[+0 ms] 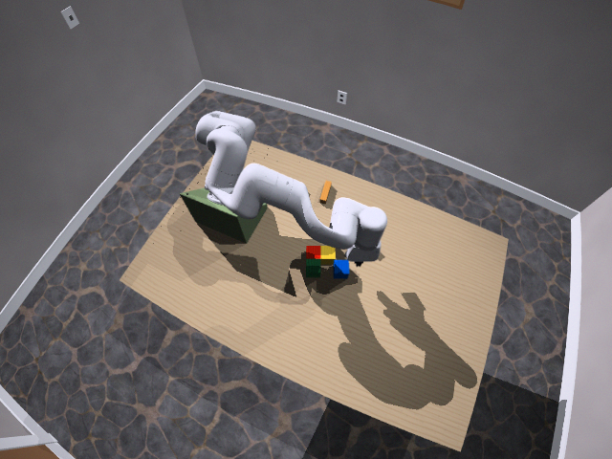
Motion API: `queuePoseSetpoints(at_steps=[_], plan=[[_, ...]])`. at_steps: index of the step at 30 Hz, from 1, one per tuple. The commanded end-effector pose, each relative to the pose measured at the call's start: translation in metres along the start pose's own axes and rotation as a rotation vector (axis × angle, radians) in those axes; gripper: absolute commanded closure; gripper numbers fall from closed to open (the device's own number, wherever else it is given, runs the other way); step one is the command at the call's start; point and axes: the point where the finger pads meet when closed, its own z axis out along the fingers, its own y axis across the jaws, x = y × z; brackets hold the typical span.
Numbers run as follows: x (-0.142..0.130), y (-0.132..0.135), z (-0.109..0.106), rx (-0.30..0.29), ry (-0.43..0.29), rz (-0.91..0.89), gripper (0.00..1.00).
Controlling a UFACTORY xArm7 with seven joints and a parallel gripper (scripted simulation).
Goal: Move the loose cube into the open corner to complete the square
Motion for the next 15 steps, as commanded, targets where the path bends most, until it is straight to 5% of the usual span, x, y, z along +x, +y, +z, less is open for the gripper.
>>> queuePoseSetpoints(at_steps=[1,15], plan=[[-0.001,0.002,0.007,-0.005,-0.004,0.001,1.0],[-0.002,0.002,0.045,-0.005,-0.004,0.001,1.0]])
